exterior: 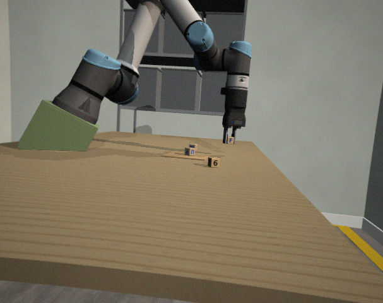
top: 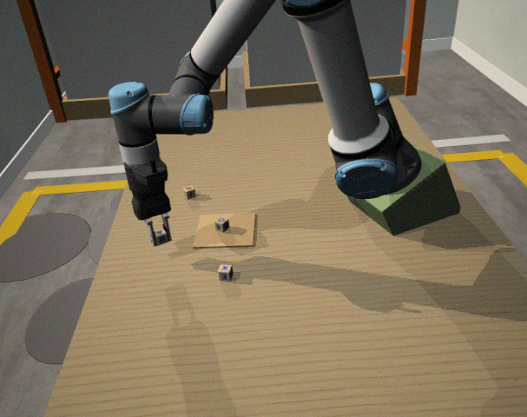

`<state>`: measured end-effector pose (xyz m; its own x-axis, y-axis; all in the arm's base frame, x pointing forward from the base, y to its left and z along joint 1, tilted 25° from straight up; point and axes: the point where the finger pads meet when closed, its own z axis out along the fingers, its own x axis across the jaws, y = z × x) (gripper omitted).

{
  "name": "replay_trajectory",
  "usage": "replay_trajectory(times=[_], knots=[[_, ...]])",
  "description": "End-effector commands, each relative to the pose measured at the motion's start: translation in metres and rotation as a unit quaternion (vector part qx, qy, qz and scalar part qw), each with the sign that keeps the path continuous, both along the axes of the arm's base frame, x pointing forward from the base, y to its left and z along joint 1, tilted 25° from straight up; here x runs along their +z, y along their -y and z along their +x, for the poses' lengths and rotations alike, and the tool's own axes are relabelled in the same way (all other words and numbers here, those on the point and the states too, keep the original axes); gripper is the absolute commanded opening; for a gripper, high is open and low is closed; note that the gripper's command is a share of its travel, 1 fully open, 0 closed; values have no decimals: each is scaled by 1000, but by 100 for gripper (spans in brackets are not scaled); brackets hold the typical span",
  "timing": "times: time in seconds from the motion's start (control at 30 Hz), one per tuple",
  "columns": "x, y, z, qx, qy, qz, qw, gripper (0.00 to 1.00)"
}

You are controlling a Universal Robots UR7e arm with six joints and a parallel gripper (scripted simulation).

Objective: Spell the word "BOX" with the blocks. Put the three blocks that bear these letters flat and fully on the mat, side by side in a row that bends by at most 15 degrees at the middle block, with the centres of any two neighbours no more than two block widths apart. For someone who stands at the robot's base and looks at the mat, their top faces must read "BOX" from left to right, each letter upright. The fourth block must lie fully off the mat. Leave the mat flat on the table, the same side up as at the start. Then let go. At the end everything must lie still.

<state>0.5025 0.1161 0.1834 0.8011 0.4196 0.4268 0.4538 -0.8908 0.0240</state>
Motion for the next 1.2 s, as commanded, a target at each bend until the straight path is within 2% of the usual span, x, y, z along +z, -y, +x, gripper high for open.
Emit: replay_trajectory(times=[0.0,0.3,0.83,1.17], knots=[[24,4,-10,0,1,0,1000,49],[49,9,-21,0,1,0,1000,49],[50,9,-21,-2,1,1,1000,49],[48,8,-20,-29,-4,12,999,49]])
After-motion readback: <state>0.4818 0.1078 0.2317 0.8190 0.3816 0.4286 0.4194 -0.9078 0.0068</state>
